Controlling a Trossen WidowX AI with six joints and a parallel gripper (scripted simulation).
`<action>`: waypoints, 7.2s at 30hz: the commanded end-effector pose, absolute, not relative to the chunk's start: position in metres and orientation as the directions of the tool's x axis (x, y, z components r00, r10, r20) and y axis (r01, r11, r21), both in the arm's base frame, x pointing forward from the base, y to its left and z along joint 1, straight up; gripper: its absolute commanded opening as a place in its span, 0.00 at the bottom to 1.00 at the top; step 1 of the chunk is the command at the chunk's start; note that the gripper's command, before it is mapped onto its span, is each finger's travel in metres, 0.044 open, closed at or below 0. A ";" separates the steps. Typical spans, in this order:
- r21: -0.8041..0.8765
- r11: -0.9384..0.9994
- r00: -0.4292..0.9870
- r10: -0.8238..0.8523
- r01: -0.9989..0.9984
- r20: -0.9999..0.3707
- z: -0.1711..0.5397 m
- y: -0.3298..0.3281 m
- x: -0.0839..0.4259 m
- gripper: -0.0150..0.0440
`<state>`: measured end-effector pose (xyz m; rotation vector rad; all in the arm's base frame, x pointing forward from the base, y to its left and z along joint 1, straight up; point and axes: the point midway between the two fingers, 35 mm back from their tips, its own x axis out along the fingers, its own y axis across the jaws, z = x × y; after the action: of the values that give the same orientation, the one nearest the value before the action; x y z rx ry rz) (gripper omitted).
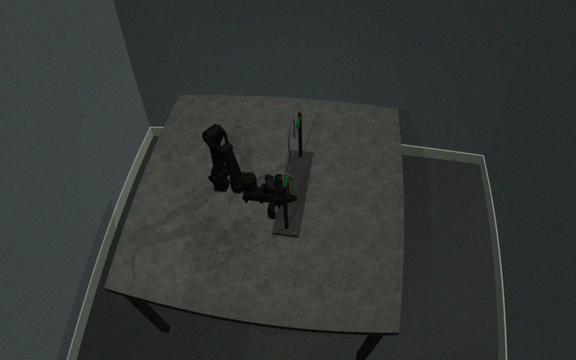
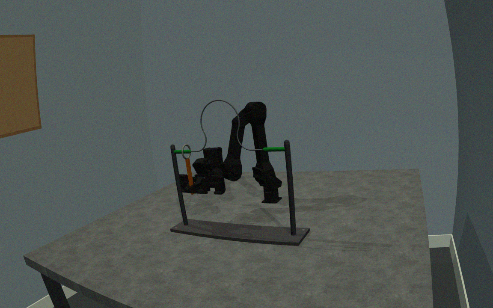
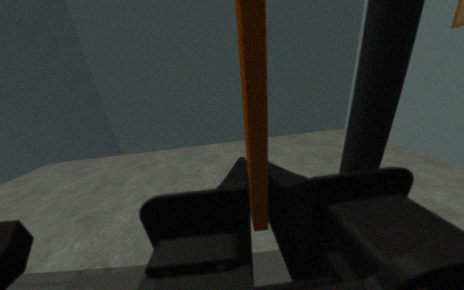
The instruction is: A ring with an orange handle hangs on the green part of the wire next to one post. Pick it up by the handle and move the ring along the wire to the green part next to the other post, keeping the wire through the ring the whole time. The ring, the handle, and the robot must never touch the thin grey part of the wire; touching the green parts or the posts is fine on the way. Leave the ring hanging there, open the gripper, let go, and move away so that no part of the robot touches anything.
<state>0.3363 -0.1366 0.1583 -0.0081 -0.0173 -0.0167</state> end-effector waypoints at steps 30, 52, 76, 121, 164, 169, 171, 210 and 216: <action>-0.001 1.000 1.000 -0.019 0.019 0.017 0.158 -0.112 0.337 0.00; 0.143 0.990 1.000 -0.018 0.016 0.017 0.160 -0.073 0.338 0.00; 0.550 0.835 1.000 0.008 0.002 -0.015 0.186 -0.004 0.335 0.00; 0.998 -0.066 0.877 0.479 -0.005 0.036 0.333 0.055 0.278 0.00; 1.000 -0.002 0.877 0.481 0.014 -0.011 0.368 0.045 0.277 0.00; 0.997 0.074 0.877 0.478 0.018 -0.051 0.365 0.045 0.277 0.00; 0.994 0.105 0.877 0.476 0.019 -0.067 0.364 0.045 0.277 0.00; 0.760 0.648 0.877 0.332 0.057 -0.349 0.341 0.036 0.277 0.00; 0.696 0.715 0.876 0.294 0.064 -0.382 0.339 0.034 0.277 0.00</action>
<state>0.2771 0.0347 0.3391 0.8195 0.4969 0.1477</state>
